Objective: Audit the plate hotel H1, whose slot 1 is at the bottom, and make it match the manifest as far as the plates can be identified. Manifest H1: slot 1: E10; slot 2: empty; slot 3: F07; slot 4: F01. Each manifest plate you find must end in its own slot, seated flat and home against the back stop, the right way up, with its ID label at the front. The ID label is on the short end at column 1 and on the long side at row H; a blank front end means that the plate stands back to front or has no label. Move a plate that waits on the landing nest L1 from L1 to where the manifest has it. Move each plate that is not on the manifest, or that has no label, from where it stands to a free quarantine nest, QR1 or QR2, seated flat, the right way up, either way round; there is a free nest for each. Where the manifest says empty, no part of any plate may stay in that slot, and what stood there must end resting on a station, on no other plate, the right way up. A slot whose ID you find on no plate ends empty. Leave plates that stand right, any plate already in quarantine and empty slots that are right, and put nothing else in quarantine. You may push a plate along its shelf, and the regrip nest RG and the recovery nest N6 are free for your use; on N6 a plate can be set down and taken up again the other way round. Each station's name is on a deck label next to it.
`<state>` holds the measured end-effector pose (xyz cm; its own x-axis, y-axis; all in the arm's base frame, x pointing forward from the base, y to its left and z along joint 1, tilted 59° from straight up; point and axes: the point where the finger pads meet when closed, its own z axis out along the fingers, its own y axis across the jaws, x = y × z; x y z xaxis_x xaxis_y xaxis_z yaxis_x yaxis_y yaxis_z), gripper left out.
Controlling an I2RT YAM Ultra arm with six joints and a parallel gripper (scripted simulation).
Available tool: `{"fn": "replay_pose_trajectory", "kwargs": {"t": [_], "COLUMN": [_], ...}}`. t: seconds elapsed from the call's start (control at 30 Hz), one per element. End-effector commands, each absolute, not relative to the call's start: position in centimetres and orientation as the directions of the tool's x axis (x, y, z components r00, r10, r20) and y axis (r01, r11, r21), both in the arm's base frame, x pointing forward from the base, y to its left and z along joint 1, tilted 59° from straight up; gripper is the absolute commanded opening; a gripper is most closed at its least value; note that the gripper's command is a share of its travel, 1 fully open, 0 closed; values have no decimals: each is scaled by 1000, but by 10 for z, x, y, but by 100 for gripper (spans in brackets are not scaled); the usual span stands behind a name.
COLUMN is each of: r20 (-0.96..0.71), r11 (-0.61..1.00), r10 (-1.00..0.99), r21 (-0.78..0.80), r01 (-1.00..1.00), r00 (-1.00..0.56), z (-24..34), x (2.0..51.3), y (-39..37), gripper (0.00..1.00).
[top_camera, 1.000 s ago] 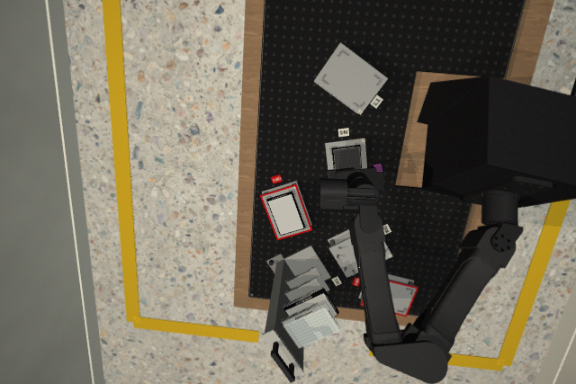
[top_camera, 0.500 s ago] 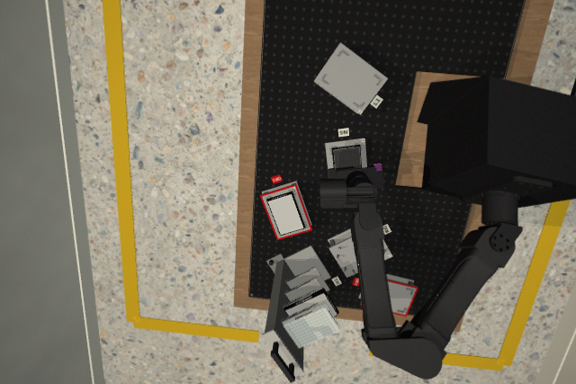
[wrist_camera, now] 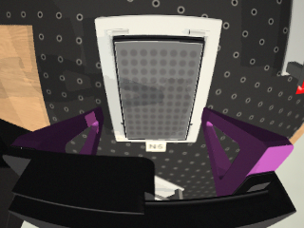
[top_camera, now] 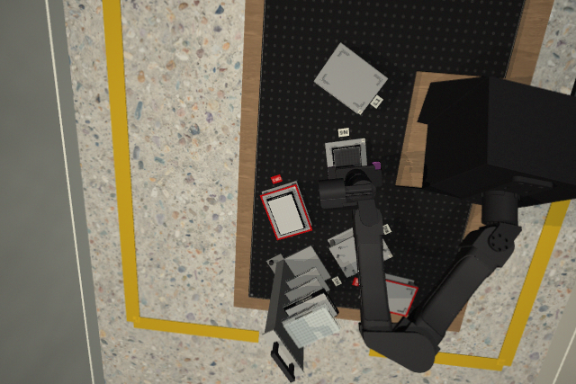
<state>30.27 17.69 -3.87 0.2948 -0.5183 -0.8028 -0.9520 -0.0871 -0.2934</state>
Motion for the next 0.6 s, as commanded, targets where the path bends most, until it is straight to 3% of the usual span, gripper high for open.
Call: {"fn": "replay_pose_trajectory", "kwargs": {"t": [0.0,0.57], "r20": [-801,-801], "r11": [-68,-68], "r10": [-519,-519], "r21": [-308,-308], "r01": [-949,-949], "r00": [297,297], "z": [-38,-48], "x": [309,311], "y": [177,194], "gripper": [100,100]}}
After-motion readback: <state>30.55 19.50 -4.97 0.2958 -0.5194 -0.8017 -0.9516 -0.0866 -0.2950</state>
